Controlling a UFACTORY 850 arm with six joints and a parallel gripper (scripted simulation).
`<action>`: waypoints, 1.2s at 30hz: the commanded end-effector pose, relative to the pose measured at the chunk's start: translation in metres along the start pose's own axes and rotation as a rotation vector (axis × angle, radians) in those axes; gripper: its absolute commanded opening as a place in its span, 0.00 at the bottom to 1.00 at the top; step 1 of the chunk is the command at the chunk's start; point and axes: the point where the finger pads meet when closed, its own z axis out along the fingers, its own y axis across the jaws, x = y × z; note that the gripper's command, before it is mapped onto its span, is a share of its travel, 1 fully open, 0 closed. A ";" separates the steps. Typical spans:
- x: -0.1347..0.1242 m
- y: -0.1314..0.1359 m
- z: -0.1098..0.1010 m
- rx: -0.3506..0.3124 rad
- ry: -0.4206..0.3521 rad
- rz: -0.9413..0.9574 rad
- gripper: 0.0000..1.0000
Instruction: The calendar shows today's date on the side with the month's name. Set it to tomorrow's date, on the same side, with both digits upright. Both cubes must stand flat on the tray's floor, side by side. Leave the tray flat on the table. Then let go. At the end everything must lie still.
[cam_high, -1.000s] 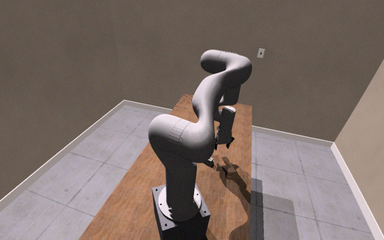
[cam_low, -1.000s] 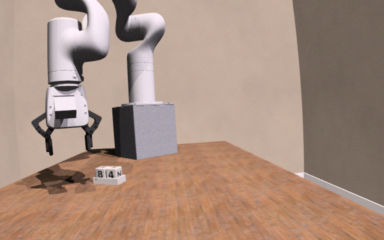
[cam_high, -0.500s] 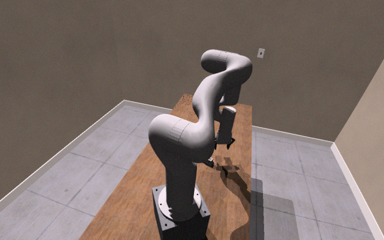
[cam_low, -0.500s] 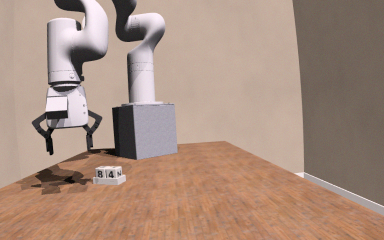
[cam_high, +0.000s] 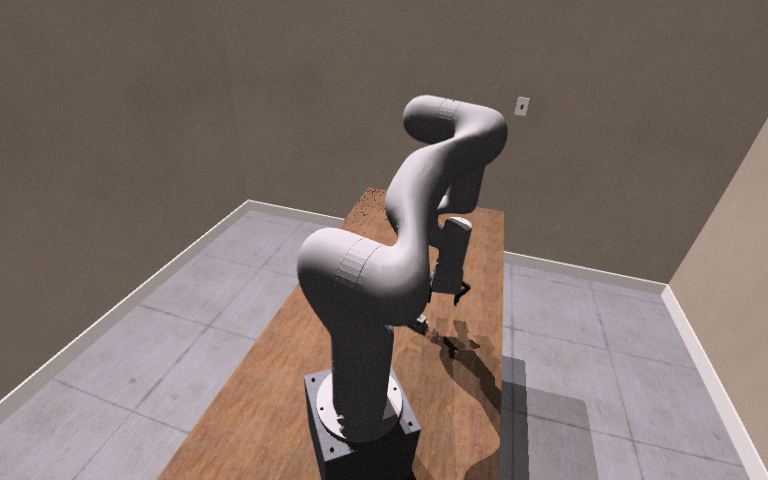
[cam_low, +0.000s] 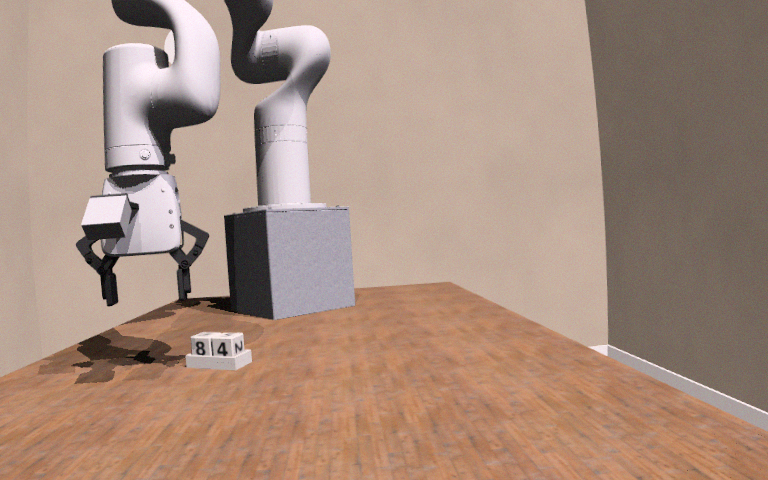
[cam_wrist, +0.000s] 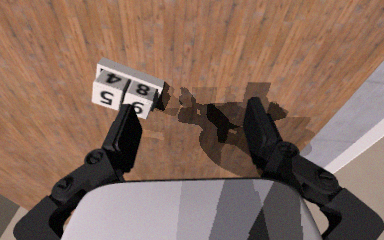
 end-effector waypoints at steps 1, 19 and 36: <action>-0.002 0.000 -0.001 -0.007 -0.001 0.137 1.00; -0.049 -0.006 -0.001 -0.005 0.001 0.436 1.00; -0.059 -0.007 -0.001 -0.007 0.001 0.698 1.00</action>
